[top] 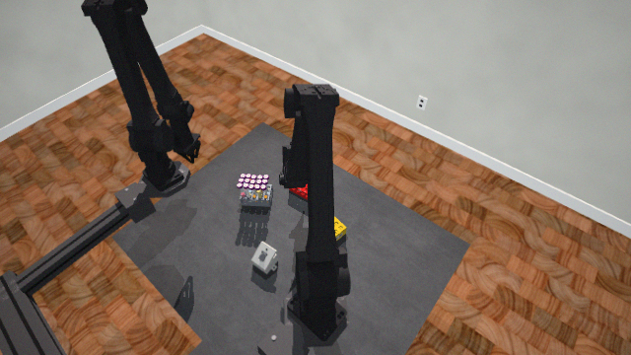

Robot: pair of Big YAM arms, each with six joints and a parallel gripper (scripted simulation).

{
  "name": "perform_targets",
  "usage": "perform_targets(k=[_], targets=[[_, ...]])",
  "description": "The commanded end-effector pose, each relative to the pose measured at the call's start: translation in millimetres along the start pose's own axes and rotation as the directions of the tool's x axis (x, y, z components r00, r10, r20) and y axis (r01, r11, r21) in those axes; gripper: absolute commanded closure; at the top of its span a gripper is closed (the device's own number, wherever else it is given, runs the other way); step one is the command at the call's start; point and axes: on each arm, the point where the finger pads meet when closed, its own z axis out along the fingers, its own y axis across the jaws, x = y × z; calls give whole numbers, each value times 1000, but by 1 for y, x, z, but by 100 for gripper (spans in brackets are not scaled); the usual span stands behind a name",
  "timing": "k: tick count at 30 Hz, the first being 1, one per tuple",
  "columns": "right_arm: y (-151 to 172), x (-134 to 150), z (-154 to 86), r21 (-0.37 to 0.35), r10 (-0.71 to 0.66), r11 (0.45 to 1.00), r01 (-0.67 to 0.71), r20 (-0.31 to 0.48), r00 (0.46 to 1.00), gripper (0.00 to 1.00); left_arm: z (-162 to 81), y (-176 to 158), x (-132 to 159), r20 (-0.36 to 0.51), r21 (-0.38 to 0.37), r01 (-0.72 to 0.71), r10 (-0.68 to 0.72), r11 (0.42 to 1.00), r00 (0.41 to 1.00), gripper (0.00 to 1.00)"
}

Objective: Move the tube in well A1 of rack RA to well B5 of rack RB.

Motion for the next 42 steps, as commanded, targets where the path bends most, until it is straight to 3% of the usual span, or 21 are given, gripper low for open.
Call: perform_targets(k=[1,2,3,7,12,13,15,18,25,28,32,34,37,42], targets=[[2,-21,7,2,88,996,-88,-72,994,70,-1,-3,-1,2,6,0,0,1000,1000,70],[19,-21,4,-15,83,996,-85,-102,991,70,-1,-3,-1,2,6,0,0,1000,1000,70],[9,-23,7,-1,103,995,-104,-134,986,70,-1,-3,-1,2,6,0,0,1000,1000,70],[31,-23,2,-3,124,992,-129,-256,959,70,-1,-3,-1,2,6,0,0,1000,1000,70],[38,-20,-3,35,168,985,-168,-401,900,70,-1,-3,-1,2,6,0,0,1000,1000,70],[25,-17,2,64,194,981,-184,-434,880,70,-1,-3,-1,2,6,0,0,1000,1000,70],[25,-17,2,64,194,981,-184,-434,880,70,-1,-3,-1,2,6,0,0,1000,1000,70],[36,13,-2,98,200,980,-175,-540,817,70,-1,-3,-1,2,6,0,0,1000,1000,70],[33,23,-13,213,287,958,-192,-685,670,70,-1,-3,-1,2,6,0,0,1000,1000,70],[27,34,-7,267,327,945,-190,-726,605,70,-1,-3,-1,2,6,0,0,1000,1000,70],[27,42,-4,267,327,945,-190,-726,605,70,-1,-3,-1,2,6,0,0,1000,1000,70],[35,61,-17,256,298,954,-156,-749,592,70,-1,-3,-1,2,6,0,0,1000,1000,70],[36,19,-13,243,316,949,-202,-708,632,70,-1,-3,-1,2,6,0,0,1000,1000,70],[32,37,-11,246,305,952,-182,-722,620,70,-1,-3,-1,2,6,0,0,1000,1000,70]])
